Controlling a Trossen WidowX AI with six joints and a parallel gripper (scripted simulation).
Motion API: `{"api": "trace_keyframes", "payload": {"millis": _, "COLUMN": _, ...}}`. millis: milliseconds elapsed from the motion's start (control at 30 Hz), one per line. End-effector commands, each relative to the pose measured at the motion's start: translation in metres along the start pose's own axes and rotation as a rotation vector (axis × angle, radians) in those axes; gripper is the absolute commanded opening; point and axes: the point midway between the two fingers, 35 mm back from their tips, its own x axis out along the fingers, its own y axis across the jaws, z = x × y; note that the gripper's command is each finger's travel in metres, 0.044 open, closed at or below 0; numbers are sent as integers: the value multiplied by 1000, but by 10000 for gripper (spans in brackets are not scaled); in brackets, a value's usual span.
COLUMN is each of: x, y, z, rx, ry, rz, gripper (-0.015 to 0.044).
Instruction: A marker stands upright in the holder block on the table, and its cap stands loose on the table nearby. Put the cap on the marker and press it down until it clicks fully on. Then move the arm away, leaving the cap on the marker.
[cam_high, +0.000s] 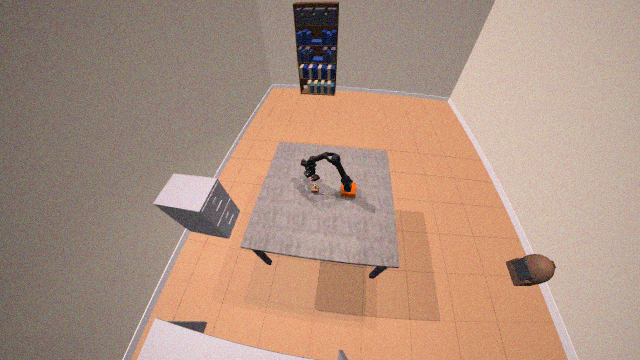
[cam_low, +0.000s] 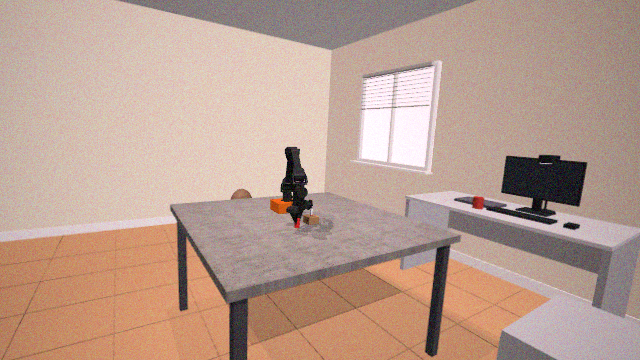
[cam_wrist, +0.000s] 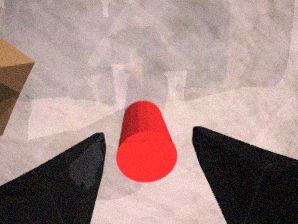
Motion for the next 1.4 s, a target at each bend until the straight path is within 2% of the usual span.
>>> {"api": "trace_keyframes", "payload": {"millis": 0, "x": 9, "y": 1, "z": -1, "rx": 2, "ry": 7, "rz": 4, "gripper": 244}}
{"api": "trace_keyframes", "payload": {"millis": 267, "x": 19, "y": 2, "z": -2, "rx": 2, "ry": 7, "rz": 4, "gripper": 244}}
{"api": "trace_keyframes", "payload": {"millis": 400, "x": 19, "y": 2, "z": -2, "rx": 2, "ry": 7, "rz": 4, "gripper": 139}}
{"api": "trace_keyframes", "payload": {"millis": 700, "x": 19, "y": 2, "z": -2, "rx": 2, "ry": 7, "rz": 4, "gripper": 79}}
{"api": "trace_keyframes", "payload": {"millis": 800, "x": 13, "y": 2, "z": -1, "rx": 2, "ry": 7, "rz": 4, "gripper": 0}}
{"api": "trace_keyframes", "payload": {"millis": 1233, "x": -39, "y": 2, "z": -1, "rx": 2, "ry": 7, "rz": 4, "gripper": 0}}
{"api": "trace_keyframes", "payload": {"millis": 1367, "x": -43, "y": 5, "z": 1, "rx": 2, "ry": 7, "rz": 4, "gripper": 0}}
